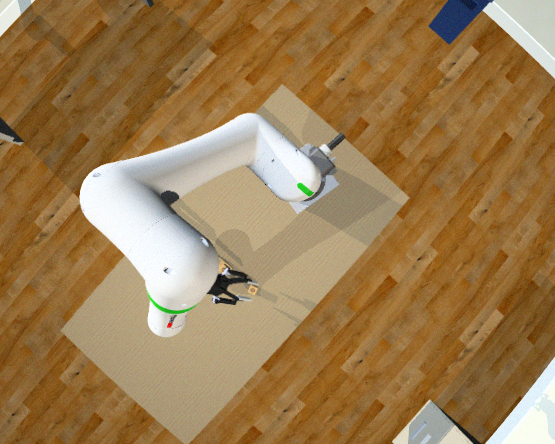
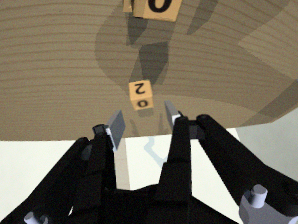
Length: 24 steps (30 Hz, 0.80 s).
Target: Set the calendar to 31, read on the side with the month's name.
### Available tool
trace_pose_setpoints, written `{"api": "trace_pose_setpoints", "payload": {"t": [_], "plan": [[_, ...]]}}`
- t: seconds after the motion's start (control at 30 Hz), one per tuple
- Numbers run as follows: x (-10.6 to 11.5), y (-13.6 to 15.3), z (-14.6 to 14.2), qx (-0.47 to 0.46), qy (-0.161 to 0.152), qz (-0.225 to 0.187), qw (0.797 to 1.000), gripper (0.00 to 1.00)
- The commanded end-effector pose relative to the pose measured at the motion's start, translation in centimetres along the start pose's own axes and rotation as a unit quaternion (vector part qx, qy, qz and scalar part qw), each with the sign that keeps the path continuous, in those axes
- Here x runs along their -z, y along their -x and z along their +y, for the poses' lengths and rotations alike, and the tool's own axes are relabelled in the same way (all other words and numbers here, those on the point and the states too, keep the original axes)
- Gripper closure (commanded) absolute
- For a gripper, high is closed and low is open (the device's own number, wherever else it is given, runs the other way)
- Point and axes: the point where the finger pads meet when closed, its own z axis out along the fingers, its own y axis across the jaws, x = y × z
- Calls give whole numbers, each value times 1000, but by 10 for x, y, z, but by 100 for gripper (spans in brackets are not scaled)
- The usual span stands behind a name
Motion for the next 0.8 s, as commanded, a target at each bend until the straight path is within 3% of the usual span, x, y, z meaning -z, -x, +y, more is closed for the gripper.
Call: {"api": "trace_pose_setpoints", "payload": {"t": [0.0, 0.57, 0.77], "plan": [[11, 11, 0, 0, 0, 0, 1000, 59], [26, 25, 0, 0, 0, 1, 1000, 59], [23, 25, 3, -4, 7, 31, 1000, 59]]}}
